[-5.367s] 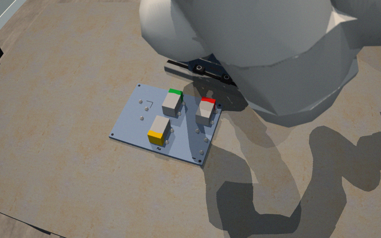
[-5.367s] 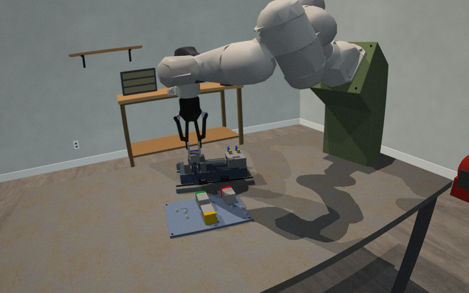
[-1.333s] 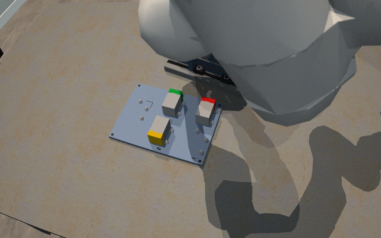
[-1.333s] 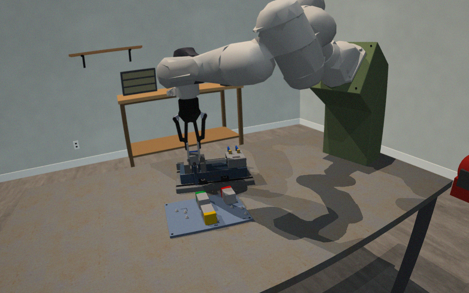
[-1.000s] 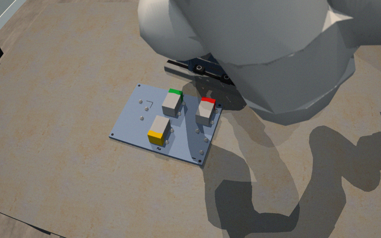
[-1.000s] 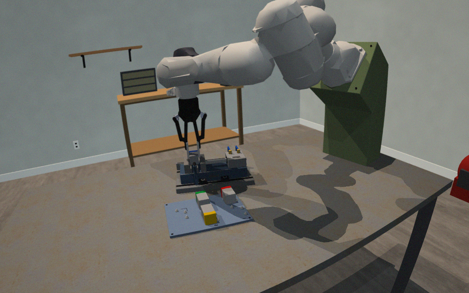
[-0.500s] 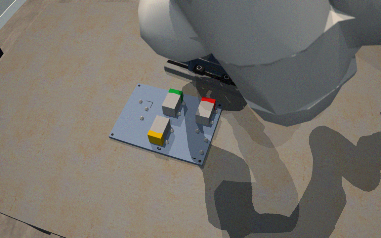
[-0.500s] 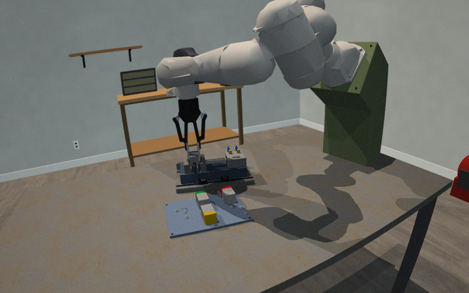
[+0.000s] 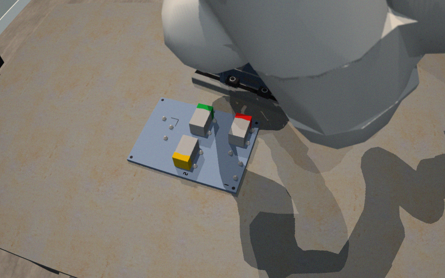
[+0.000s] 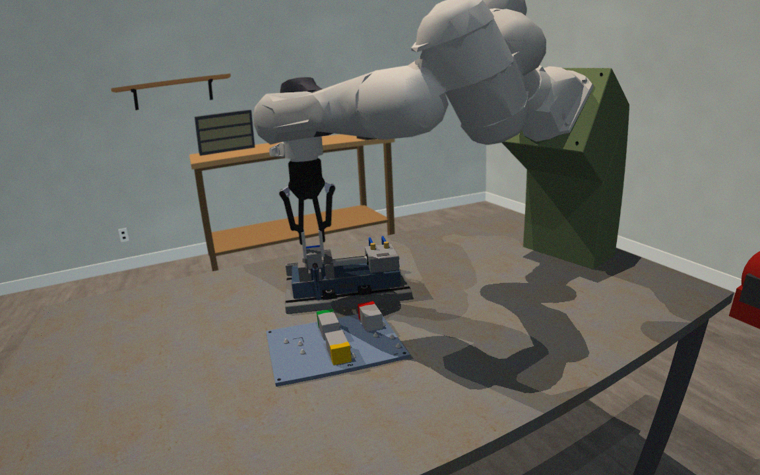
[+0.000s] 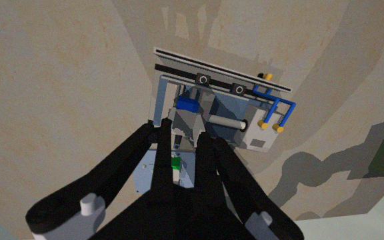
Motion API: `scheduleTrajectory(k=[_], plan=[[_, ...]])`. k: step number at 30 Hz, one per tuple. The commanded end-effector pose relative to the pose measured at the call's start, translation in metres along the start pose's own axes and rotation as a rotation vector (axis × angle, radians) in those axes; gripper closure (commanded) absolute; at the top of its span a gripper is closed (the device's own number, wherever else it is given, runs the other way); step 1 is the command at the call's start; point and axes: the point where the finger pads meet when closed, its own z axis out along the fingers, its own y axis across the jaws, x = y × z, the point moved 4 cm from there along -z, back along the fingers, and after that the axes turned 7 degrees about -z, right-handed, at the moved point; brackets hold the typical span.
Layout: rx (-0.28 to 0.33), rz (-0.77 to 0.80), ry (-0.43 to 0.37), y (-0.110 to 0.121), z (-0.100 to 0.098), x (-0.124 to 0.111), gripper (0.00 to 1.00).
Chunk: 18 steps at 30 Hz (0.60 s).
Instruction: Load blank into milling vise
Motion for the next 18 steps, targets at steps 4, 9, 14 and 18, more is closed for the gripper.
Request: scheduleTrajectory(k=[4,9,14,18], plan=[[0.003,0.007,0.006,-0.0022,-0.0015,0.0001,1.0],[0.003,0.007,0.006,-0.0022,-0.0015,0.0001,1.0],[0.003,0.007,0.006,-0.0045,-0.0026,-0.0006,1.0],[0.003,0.007,0.006,-0.0045,-0.0026,-0.0006,1.0]])
